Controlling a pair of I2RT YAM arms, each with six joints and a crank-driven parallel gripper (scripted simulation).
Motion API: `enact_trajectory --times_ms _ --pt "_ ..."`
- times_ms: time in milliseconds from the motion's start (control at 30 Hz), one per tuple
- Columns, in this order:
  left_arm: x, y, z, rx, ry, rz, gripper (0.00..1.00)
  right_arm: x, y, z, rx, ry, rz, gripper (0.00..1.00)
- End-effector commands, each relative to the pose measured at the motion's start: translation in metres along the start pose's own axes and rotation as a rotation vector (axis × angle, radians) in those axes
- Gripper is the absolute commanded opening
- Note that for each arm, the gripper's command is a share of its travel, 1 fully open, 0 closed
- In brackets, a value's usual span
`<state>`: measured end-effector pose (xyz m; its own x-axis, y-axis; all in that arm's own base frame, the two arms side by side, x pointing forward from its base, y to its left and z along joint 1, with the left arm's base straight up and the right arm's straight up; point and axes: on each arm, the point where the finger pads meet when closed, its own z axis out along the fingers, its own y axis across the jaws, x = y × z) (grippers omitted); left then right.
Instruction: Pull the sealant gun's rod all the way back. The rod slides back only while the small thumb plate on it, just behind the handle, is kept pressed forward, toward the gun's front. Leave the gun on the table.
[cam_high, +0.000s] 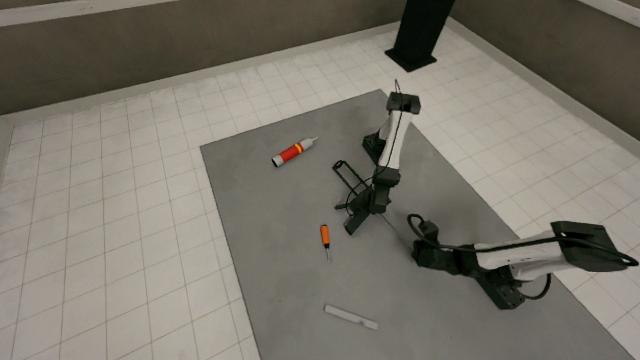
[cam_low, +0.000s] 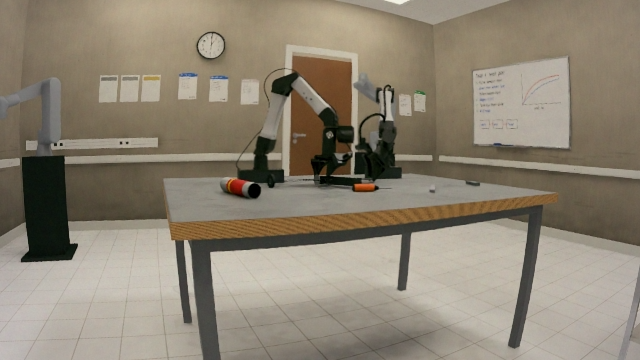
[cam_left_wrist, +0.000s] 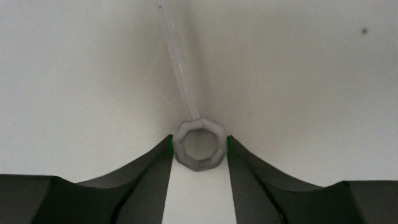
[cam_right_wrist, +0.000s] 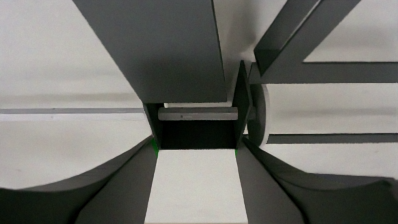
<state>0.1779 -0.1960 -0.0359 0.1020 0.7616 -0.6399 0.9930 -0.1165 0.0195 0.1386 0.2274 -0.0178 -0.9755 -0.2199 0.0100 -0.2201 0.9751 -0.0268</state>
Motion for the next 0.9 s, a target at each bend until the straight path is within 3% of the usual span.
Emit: enact_trajectory --times_ms 0,300,400,500,600,833,867 --pt "0.015 -0.004 -0.012 -0.002 0.053 0.004 0.36 0.004 -0.022 0.005 0.086 0.008 -0.009 0.56" --pt "0.016 -0.007 -0.009 0.011 0.059 -0.010 0.36 0.010 -0.029 0.010 0.112 0.033 -0.012 0.56" --pt "0.000 0.004 -0.003 -0.008 -0.004 0.015 0.36 -0.005 -0.002 0.005 0.006 -0.025 0.003 0.56" --pt "-0.001 0.004 -0.003 -0.008 -0.007 0.016 0.36 -0.006 0.001 0.005 -0.005 -0.028 0.004 0.56" --pt "-0.001 0.001 -0.006 -0.007 -0.007 0.015 0.71 -0.004 0.000 0.003 0.000 -0.018 0.004 0.56" --pt "-0.015 0.010 -0.028 -0.042 -0.039 0.048 0.71 -0.004 0.002 -0.003 -0.012 -0.016 0.006 0.56" --pt "-0.016 0.013 -0.031 -0.045 -0.040 0.050 0.71 -0.004 0.002 -0.003 -0.012 -0.016 0.006 0.68"
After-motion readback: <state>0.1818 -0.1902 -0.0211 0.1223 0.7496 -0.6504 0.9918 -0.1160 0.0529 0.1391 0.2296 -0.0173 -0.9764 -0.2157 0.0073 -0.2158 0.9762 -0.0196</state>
